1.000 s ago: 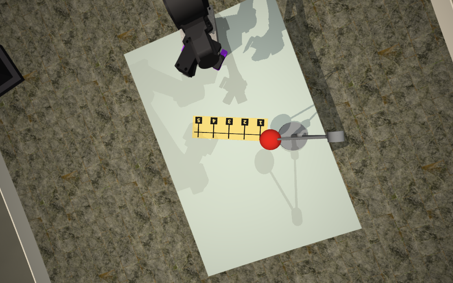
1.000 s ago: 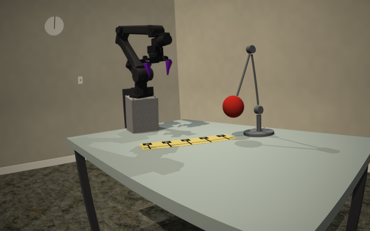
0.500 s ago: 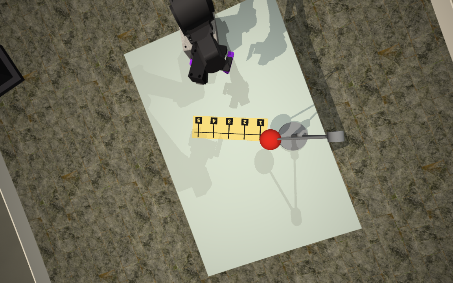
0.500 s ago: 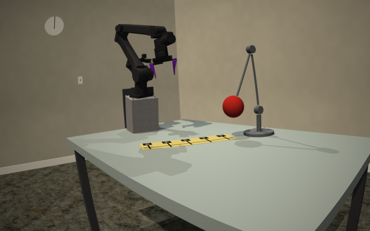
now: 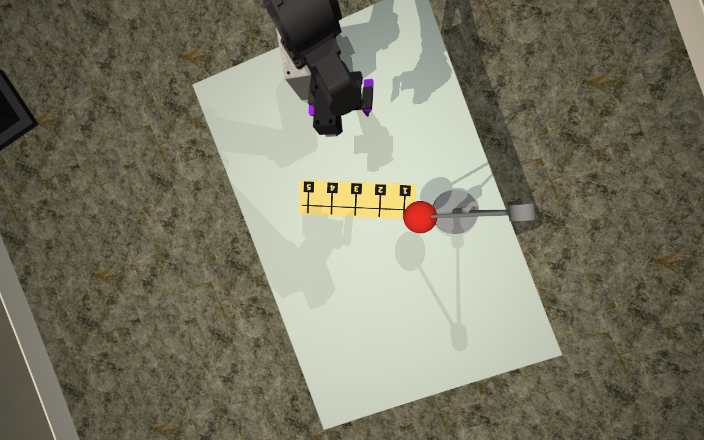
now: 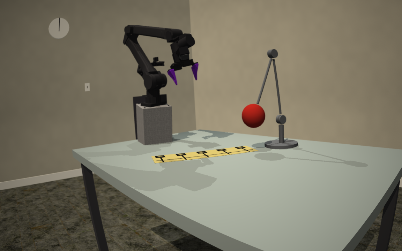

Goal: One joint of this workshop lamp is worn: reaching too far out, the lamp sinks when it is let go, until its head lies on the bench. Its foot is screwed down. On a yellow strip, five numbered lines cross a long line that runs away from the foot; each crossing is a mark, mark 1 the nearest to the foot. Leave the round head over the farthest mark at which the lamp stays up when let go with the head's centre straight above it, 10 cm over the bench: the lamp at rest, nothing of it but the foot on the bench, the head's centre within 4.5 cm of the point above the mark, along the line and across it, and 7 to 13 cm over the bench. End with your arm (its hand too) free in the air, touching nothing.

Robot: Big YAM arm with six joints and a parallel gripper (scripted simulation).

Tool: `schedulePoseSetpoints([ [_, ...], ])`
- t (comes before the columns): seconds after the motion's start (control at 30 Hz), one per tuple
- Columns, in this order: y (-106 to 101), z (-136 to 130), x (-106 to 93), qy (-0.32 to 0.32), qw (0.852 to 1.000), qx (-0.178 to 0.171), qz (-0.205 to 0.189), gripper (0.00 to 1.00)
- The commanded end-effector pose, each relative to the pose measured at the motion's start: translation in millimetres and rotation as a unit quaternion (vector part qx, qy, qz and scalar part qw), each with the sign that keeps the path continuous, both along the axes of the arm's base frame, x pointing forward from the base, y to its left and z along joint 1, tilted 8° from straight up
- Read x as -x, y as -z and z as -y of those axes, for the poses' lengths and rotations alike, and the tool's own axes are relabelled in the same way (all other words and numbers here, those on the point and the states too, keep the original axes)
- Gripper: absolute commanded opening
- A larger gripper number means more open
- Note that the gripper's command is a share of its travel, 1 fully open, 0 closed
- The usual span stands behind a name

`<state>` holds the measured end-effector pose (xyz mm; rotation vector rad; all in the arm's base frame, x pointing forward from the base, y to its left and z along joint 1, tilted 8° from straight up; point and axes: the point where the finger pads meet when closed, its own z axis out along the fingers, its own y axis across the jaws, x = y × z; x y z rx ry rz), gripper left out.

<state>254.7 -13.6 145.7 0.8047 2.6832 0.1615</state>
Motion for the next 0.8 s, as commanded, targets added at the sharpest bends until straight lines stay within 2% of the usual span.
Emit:
schedulePoseSetpoints([
  [0.0,-14.9,-7.4,-20.3,-0.045,0.999,0.009,0.028,1.00],
  [0.37,-19.0,-25.7,-36.6,-0.122,0.991,0.015,0.059,1.00],
  [0.77,-26.2,-56.1,-50.4,-0.223,0.969,0.022,0.101,1.00],
])
